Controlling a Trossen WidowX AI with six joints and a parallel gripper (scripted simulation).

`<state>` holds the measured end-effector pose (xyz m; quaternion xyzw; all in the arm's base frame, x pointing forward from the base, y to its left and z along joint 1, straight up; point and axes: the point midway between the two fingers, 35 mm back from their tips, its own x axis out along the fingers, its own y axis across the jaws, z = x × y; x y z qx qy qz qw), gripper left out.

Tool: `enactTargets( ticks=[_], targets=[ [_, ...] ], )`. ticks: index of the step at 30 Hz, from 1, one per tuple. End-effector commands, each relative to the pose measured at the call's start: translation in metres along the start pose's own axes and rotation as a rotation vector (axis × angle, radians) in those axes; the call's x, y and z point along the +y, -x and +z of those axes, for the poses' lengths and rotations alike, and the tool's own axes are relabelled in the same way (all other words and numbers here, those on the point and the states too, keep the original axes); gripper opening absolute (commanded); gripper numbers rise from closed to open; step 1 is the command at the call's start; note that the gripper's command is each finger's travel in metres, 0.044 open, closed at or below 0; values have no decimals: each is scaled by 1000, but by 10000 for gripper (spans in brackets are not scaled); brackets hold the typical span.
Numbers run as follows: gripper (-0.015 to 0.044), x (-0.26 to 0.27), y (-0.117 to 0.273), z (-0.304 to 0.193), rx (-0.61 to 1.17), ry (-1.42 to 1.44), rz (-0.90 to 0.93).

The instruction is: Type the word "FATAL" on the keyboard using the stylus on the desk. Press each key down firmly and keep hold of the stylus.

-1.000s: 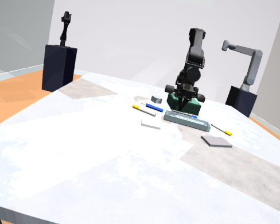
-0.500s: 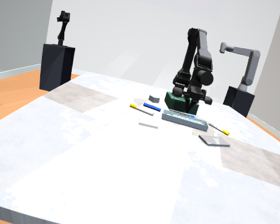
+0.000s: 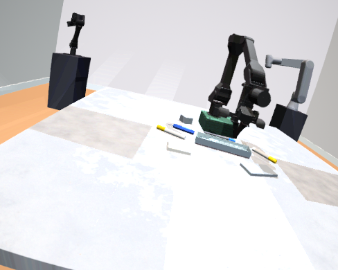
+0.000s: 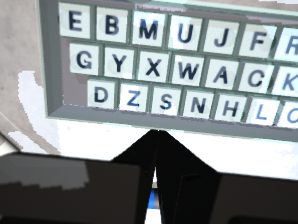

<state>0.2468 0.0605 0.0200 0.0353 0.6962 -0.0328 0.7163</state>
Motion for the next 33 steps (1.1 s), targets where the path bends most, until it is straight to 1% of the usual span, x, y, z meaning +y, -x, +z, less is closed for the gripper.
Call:
enactTargets(
  ticks=[1, 4, 6, 16, 20, 24, 33],
  targets=[
    [0, 1, 13, 2, -5, -6, 2],
    [0, 1, 47, 2, -6, -7, 3],
    [0, 1, 58, 1, -2, -3, 1],
    [0, 1, 55, 3, -10, -2, 4],
    [105, 1, 55, 2, -10, -2, 4],
    [0, 1, 55, 2, -10, -2, 4],
    [0, 1, 55, 2, -10, -2, 4]
  ],
)
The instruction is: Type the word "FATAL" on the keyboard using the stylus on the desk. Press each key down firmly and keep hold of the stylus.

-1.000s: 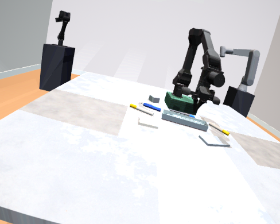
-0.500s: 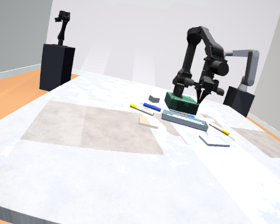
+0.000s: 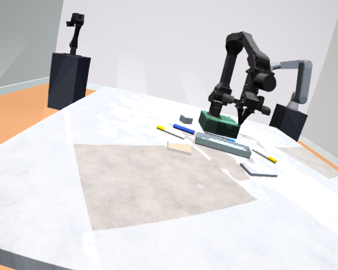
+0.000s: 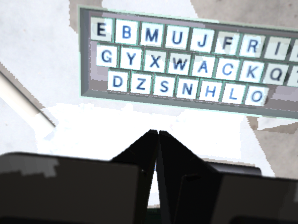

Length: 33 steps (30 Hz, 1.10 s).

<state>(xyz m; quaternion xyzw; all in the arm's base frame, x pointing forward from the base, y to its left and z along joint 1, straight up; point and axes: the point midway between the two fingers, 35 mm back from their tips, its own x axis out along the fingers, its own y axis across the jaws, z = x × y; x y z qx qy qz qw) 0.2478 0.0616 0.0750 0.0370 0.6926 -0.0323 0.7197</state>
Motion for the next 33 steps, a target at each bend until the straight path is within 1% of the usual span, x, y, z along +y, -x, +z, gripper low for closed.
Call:
enactTargets(
  ticks=[1, 4, 5, 7, 12, 21, 23, 33],
  targets=[
    [0, 0, 0, 0, 0, 0, 0],
    [79, -3, -1, 0, -2, -23, -6],
    [105, -11, -3, 2, -8, -92, -26],
    [150, -42, -10, 4, -36, -347, -98],
    [150, -125, -25, -9, -157, -1039, -289],
    [150, -204, -32, -43, -359, -1710, -480],
    [150, -209, -33, -45, -378, -1761, -496],
    [150, -209, -33, -46, -378, -1761, -496]
  ],
)
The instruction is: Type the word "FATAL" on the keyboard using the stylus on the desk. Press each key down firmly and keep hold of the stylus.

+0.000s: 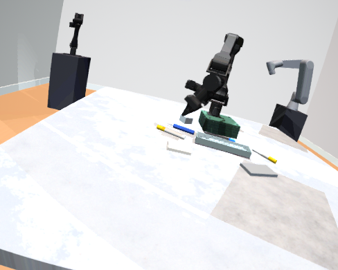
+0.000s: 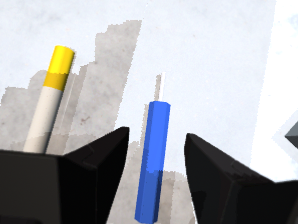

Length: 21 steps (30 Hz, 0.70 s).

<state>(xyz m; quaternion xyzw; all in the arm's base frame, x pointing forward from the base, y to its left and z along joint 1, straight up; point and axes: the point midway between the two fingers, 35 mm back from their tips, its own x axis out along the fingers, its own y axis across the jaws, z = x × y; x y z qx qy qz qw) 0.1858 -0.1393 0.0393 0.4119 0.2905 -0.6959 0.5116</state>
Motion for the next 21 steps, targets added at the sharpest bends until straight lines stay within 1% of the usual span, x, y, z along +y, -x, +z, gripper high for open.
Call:
enactTargets(
  ticks=[1, 21],
  targets=[
    [150, -2, -2, 3, -12, -29, -4],
    [150, -3, -14, -4, -12, -29, -4]
  ],
)
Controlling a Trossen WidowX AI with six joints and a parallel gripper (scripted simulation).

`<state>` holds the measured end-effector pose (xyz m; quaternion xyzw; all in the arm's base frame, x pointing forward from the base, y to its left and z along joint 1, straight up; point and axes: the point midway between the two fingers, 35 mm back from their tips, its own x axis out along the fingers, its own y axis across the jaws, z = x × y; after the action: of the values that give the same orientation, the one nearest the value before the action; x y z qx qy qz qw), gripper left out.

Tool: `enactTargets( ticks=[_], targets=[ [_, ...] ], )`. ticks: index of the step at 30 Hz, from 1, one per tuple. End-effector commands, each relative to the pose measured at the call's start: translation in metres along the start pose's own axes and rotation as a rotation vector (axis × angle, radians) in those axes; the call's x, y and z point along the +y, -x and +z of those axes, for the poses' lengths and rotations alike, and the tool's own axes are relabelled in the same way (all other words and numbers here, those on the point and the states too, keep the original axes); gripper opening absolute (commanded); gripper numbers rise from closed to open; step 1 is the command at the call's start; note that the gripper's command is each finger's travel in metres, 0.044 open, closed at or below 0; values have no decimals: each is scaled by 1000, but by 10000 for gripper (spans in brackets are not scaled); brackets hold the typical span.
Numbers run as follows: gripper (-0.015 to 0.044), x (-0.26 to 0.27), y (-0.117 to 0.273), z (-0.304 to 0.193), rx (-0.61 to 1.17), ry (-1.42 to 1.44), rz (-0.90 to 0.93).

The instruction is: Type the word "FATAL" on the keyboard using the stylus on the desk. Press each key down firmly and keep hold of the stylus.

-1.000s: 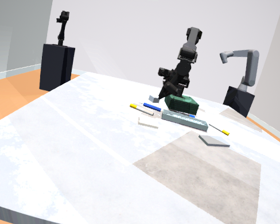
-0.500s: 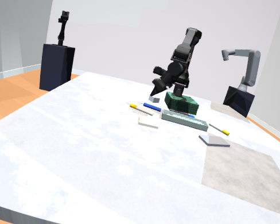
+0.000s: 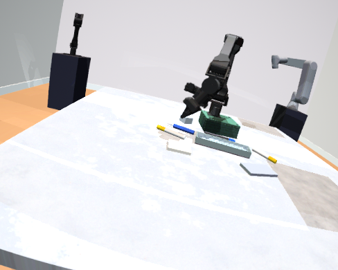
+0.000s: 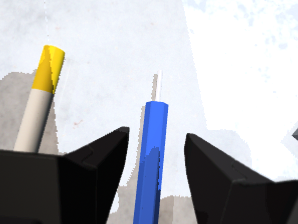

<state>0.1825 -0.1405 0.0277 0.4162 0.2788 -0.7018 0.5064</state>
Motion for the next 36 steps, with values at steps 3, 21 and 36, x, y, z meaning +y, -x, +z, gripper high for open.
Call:
enactTargets(
  ticks=[3, 21, 36],
  targets=[
    [150, 0, -6, -2, -4, -1, -3],
    [150, 0, -17, -8, -4, 0, -3],
    [150, -1, -27, -14, -4, 0, -4]
  ],
)
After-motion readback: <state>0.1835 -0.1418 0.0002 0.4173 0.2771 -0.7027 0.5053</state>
